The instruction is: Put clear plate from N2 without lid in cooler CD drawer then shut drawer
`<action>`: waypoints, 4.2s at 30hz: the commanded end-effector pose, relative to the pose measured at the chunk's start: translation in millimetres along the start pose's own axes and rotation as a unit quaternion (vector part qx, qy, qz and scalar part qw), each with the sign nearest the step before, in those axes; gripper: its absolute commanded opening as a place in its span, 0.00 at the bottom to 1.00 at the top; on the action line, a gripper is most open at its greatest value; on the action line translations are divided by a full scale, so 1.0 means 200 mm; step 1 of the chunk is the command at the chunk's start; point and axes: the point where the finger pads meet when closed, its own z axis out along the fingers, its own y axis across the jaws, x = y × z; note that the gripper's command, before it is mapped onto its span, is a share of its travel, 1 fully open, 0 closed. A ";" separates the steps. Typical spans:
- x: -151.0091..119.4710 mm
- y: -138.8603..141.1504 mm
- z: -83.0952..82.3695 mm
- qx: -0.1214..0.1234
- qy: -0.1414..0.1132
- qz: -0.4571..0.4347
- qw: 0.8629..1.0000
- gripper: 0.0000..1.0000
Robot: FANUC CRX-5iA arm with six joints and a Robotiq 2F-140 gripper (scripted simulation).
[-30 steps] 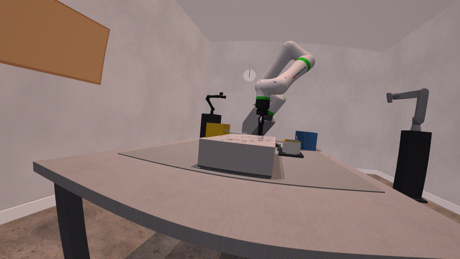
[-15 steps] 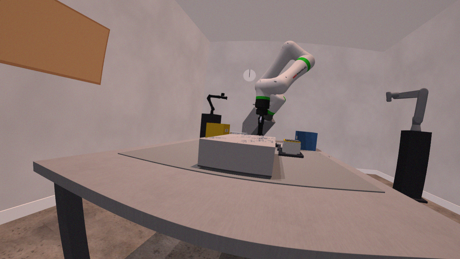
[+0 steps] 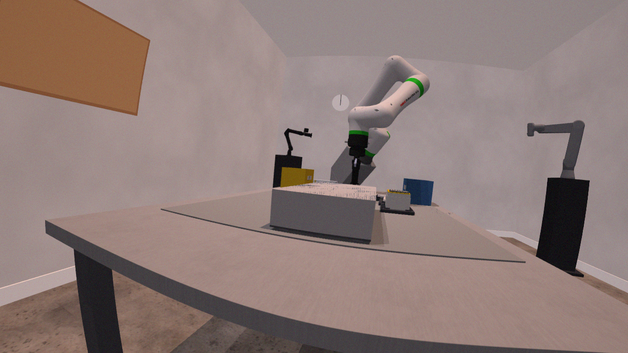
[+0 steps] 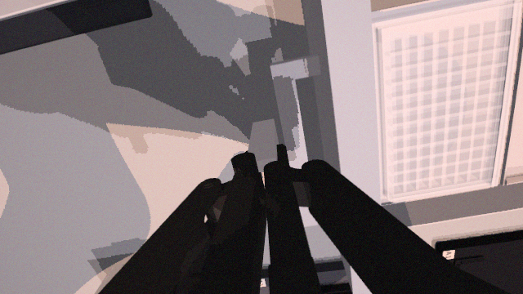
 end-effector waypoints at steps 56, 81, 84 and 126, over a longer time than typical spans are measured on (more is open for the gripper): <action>0.00 0.33 0.00 0.000 0.000 0.000 1.000 0.00; 0.00 0.48 0.00 0.000 0.000 0.000 1.000 0.00; 0.00 0.50 0.00 0.000 0.000 0.000 1.000 0.00; 0.00 0.74 0.00 0.000 0.000 0.000 1.000 0.00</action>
